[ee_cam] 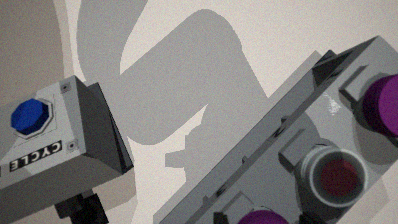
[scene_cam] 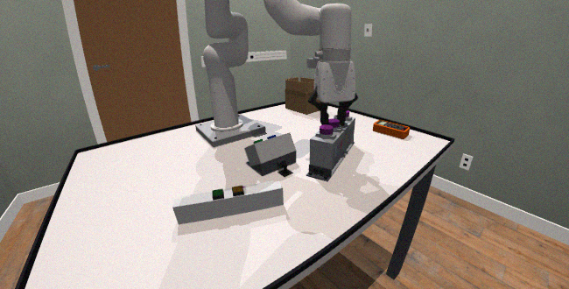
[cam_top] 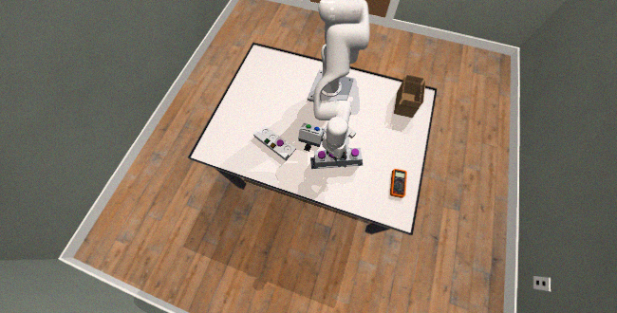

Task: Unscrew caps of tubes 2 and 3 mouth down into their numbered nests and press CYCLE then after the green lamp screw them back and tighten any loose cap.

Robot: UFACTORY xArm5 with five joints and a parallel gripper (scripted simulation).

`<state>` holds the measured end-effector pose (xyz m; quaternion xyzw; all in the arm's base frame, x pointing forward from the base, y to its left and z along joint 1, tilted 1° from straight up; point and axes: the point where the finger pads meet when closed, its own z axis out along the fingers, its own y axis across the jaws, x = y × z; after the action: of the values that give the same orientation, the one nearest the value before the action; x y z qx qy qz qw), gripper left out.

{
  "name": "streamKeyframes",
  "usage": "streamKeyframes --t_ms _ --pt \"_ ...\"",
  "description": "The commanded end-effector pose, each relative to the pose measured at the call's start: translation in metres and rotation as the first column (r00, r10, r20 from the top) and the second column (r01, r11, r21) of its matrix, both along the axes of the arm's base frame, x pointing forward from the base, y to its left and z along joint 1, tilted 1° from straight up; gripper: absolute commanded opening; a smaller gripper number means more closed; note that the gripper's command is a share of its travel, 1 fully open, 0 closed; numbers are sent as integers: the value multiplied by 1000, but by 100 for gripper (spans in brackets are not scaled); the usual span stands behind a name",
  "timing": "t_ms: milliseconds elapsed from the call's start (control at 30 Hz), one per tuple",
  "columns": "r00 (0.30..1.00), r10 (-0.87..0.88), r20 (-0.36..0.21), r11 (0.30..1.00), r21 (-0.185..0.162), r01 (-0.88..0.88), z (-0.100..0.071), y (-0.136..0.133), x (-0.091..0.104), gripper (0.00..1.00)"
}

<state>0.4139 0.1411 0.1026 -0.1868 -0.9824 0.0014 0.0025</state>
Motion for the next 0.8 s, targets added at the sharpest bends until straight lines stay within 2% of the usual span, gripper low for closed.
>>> streamKeyframes --t_ms 0,100,133,200,233,300,467,700,767 --pt "1000 1 10 1000 -6 -1 3 1 2 46" --pt "1000 1 10 1000 -6 -1 3 1 2 46" --pt "997 -82 11 997 -5 82 3 1 2 46" --pt "997 -82 11 997 -5 82 3 1 2 46" --pt "986 -165 12 986 -5 165 3 1 2 46" --pt "947 -321 12 947 -4 321 3 1 2 46" --pt "877 -480 13 877 -2 480 3 1 2 46" --pt "708 -706 14 708 0 706 3 1 2 46" --pt "708 -706 14 708 0 706 3 1 2 46"
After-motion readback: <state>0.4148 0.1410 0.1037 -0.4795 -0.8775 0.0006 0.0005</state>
